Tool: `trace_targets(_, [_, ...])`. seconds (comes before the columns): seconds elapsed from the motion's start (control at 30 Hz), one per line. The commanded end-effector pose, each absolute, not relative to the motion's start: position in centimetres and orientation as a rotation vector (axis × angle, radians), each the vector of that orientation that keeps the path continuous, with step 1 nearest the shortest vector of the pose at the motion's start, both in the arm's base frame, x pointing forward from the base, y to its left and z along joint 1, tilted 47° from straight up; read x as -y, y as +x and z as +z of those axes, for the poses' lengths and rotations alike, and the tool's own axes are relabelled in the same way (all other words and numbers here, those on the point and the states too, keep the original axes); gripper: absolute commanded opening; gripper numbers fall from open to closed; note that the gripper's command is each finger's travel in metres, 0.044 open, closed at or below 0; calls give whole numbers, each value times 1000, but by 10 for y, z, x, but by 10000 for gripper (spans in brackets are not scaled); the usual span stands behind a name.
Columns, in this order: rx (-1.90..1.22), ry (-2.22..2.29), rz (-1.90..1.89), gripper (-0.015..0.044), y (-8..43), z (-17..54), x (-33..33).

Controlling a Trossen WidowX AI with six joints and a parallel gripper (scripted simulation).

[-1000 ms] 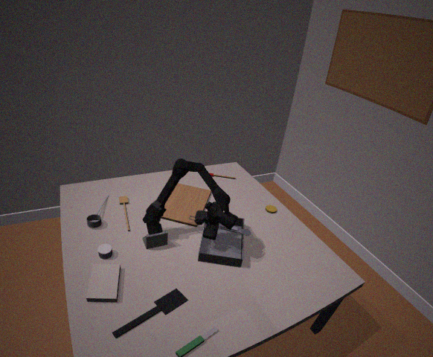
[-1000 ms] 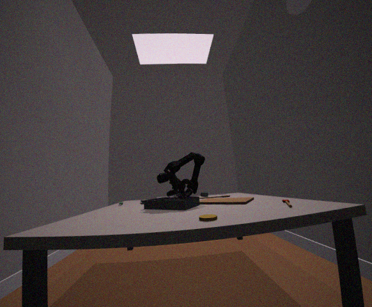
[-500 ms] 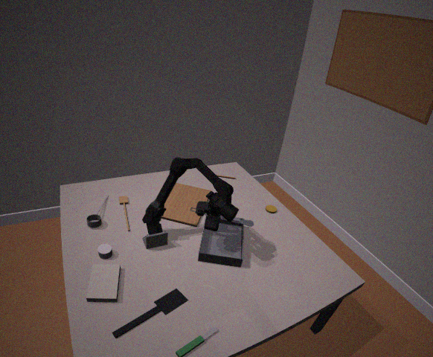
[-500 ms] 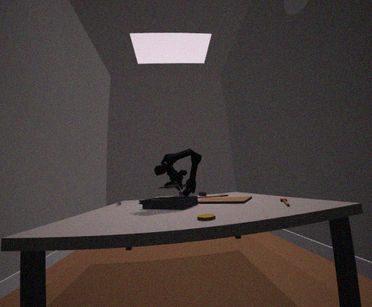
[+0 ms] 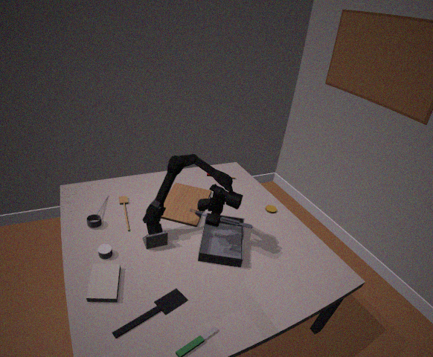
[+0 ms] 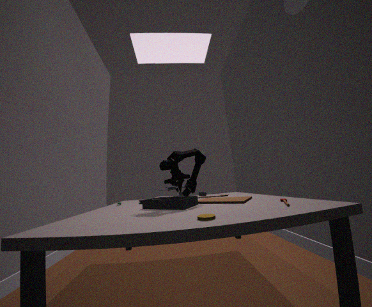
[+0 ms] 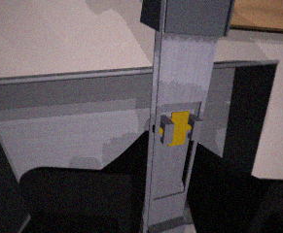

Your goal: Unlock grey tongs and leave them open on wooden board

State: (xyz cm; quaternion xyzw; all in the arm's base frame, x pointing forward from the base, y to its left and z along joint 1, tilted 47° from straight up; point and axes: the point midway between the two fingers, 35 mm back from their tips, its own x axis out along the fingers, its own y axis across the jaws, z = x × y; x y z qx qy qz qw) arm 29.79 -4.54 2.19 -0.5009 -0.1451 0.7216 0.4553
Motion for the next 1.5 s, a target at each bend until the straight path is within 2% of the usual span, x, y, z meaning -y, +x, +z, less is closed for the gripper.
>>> trace_targets(0.0, [268, -1317, 1848, -150, 303, 26, 52])
trace_targets(0.43, [328, -1346, 1864, -150, 302, 24, 49])
trace_targets(1.47, [1527, -2023, 1689, -150, 310, 51, 34])
